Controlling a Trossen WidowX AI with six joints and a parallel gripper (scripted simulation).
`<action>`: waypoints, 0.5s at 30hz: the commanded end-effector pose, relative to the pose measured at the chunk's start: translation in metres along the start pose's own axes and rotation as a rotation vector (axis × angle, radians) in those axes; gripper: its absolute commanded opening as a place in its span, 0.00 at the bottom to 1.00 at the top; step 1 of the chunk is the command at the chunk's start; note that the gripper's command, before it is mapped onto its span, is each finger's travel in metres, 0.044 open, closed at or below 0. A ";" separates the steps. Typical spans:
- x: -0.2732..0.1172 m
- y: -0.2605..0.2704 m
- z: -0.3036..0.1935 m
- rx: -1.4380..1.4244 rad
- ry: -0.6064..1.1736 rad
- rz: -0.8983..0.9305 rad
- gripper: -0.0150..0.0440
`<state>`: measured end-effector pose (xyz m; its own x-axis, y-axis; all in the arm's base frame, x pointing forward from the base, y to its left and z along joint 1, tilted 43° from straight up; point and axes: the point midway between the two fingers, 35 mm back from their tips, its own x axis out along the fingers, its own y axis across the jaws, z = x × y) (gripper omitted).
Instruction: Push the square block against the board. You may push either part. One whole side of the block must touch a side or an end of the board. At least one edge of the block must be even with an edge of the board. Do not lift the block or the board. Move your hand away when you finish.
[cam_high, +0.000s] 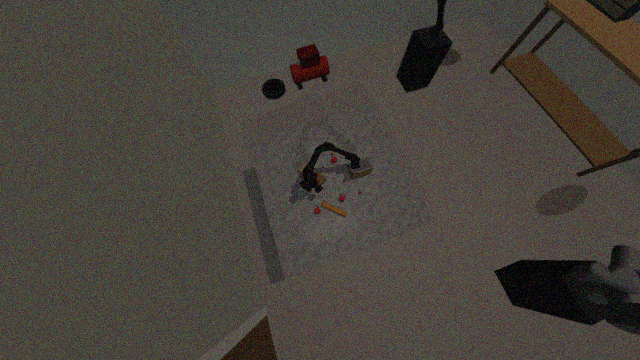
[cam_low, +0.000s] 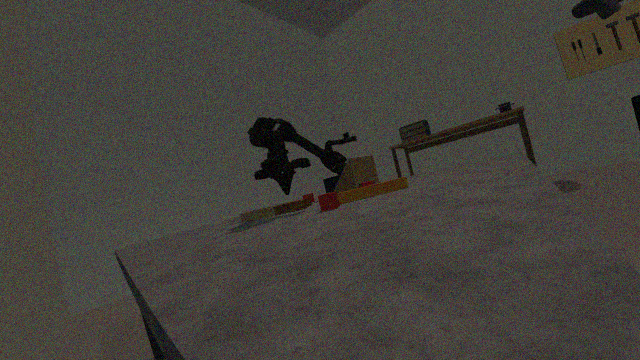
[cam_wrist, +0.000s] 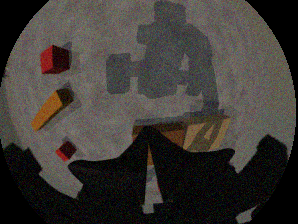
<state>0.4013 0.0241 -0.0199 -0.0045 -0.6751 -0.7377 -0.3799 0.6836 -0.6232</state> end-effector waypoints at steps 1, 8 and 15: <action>-0.006 -0.017 -0.036 -0.019 -0.003 -0.003 0.25; -0.004 -0.032 -0.114 -0.060 0.005 -0.001 0.25; 0.002 -0.032 -0.155 -0.080 0.009 -0.001 0.25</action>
<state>0.2810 -0.0384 0.0378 -0.0181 -0.6752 -0.7374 -0.4434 0.6665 -0.5993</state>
